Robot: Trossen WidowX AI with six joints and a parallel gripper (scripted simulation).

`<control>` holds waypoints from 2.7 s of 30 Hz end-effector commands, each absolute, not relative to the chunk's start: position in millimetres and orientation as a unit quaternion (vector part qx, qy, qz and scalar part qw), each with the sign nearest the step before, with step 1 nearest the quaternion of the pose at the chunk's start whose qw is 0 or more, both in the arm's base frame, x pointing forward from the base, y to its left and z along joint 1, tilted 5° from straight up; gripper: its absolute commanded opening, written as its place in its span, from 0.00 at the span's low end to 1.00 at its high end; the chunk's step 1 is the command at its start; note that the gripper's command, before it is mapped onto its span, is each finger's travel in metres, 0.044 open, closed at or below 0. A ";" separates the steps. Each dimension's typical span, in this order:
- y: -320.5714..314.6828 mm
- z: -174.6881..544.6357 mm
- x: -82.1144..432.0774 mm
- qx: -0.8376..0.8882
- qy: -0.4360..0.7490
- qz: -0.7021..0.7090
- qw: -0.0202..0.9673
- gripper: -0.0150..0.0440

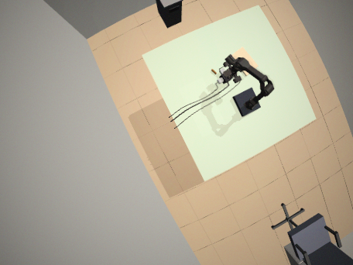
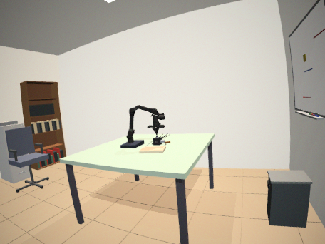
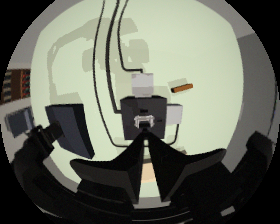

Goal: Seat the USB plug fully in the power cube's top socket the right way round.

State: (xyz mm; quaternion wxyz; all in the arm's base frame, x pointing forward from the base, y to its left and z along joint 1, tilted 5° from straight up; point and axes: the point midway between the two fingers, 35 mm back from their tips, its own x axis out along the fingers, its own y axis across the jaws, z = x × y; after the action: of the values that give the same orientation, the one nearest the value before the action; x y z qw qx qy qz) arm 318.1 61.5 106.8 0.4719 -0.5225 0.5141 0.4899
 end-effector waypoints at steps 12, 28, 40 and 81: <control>61.3 104.7 318.3 -0.522 0.514 0.489 0.473 0.25; 61.1 102.8 318.3 -0.522 0.514 0.489 0.473 0.25; 61.0 101.4 318.3 -0.522 0.514 0.489 0.473 0.25; 60.7 96.5 318.3 -0.522 0.514 0.489 0.473 0.25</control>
State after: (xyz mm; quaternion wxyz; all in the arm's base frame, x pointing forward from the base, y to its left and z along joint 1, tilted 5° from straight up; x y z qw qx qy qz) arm 318.0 60.8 97.3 0.4725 -0.5221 0.5145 0.4894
